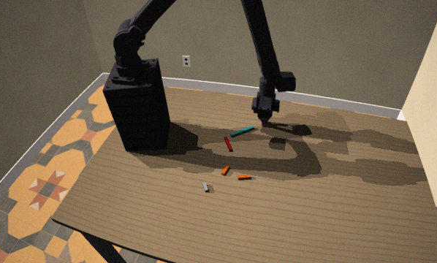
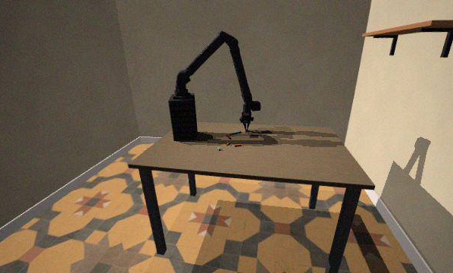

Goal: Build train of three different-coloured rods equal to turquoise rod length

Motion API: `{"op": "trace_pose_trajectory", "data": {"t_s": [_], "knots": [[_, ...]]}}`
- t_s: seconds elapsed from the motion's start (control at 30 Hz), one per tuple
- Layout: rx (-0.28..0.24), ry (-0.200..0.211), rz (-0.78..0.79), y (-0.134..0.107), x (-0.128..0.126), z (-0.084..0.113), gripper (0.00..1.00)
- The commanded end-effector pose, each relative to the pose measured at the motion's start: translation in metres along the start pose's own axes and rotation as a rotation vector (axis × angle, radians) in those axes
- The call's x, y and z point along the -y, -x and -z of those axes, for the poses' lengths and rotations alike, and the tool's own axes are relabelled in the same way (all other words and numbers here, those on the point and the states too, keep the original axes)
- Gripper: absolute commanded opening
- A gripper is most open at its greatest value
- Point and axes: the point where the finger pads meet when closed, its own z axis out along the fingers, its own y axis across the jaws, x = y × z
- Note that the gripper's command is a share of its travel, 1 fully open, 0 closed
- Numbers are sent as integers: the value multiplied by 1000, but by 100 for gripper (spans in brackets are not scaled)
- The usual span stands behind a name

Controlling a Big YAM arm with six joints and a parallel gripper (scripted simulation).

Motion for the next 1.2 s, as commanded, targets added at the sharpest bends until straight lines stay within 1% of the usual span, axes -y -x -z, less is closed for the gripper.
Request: {"op": "trace_pose_trajectory", "data": {"t_s": [0.0,0.03,0.07,0.13,0.17,0.23,0.27,0.4,0.43,0.5,0.53,0.93,1.0,1.03,1.07,1.17], "knots": [[-5,25,-3,-1,-13,-6,4],[-5,25,-3,-1,-13,-6,4],[-5,25,-3,-1,-13,-6,8],[-5,25,-3,-1,-13,-6,8],[-5,25,-3,-1,-13,-6,12],[-5,25,-3,-1,-13,-6,12],[-5,25,-3,-1,-13,-6,16],[-5,25,-3,-1,-13,-6,16],[-5,25,-3,-1,-13,-6,20],[-5,25,-3,-1,-13,-6,20],[-5,25,-3,-1,-13,-6,23],[-5,25,-3,-1,-13,-6,23],[-3,19,-2,0,-10,-5,23],[1,9,-1,1,-4,-4,23],[-4,22,-2,0,-9,12,23],[-3,19,-1,-3,-8,25,23]]}}
